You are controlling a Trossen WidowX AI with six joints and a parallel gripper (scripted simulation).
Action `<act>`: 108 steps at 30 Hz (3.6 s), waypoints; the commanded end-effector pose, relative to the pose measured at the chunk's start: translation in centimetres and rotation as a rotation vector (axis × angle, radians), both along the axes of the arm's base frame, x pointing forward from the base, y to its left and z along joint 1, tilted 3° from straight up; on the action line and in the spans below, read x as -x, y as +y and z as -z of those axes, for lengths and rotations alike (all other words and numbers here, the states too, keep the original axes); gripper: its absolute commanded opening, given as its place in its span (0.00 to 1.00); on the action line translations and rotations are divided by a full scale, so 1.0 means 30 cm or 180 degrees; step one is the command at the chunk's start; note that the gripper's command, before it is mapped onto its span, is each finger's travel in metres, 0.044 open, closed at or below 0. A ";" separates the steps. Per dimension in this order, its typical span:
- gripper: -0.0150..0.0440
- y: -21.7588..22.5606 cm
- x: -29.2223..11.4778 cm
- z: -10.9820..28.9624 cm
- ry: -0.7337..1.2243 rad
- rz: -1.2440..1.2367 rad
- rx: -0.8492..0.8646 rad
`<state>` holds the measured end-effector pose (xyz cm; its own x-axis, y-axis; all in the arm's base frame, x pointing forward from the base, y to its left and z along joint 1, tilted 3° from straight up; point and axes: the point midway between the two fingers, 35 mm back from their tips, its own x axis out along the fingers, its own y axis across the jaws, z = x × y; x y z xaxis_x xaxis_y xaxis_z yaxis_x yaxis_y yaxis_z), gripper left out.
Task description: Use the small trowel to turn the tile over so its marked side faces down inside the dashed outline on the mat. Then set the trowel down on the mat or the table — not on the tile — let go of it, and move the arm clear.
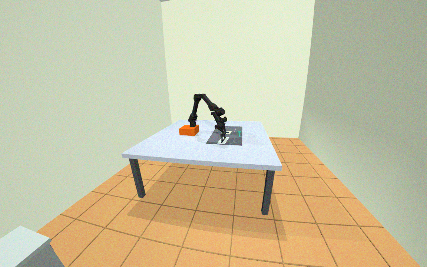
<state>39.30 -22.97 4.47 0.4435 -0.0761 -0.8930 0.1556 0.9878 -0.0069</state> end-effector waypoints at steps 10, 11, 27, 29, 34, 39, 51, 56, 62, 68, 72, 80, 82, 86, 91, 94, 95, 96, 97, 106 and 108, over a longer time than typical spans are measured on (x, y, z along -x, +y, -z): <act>0.76 -0.005 0.030 0.001 -0.0450 0.1163 -0.0523; 0.76 -0.005 0.033 0.002 -0.0482 0.1249 -0.0569; 0.76 0.049 0.072 0.038 -0.0985 0.2531 -0.1510; 0.76 0.060 0.078 0.042 -0.1041 0.2682 -0.1651; 0.76 0.087 0.094 0.053 -0.1169 0.3049 -0.2015; 0.76 0.115 0.113 0.061 -0.1279 0.3406 -0.2395; 0.76 0.152 0.139 0.070 -0.1391 0.3851 -0.2907; 0.76 0.149 0.124 0.080 -0.1392 0.3850 -0.2908; 0.76 0.145 0.100 0.097 -0.1393 0.3850 -0.2908; 0.76 0.141 0.075 0.116 -0.1395 0.3849 -0.2909; 0.76 0.139 0.059 0.130 -0.1396 0.3848 -0.2910; 0.76 0.135 0.027 0.157 -0.1398 0.3847 -0.2912; 0.76 0.135 0.019 0.165 -0.1398 0.3847 -0.2912; 0.76 0.134 0.004 0.180 -0.1399 0.3846 -0.2913; 0.76 0.133 -0.013 0.196 -0.1401 0.3845 -0.2914; 0.67 0.133 -0.013 0.197 -0.1401 0.3845 -0.2914; 0.63 0.133 -0.013 0.197 -0.1401 0.3845 -0.2914; 0.58 0.133 -0.013 0.197 -0.1401 0.3845 -0.2914; 0.54 0.133 -0.013 0.197 -0.1401 0.3845 -0.2914; 0.41 0.133 -0.013 0.197 -0.1401 0.3845 -0.2914; 0.38 0.133 -0.013 0.197 -0.1401 0.3845 -0.2914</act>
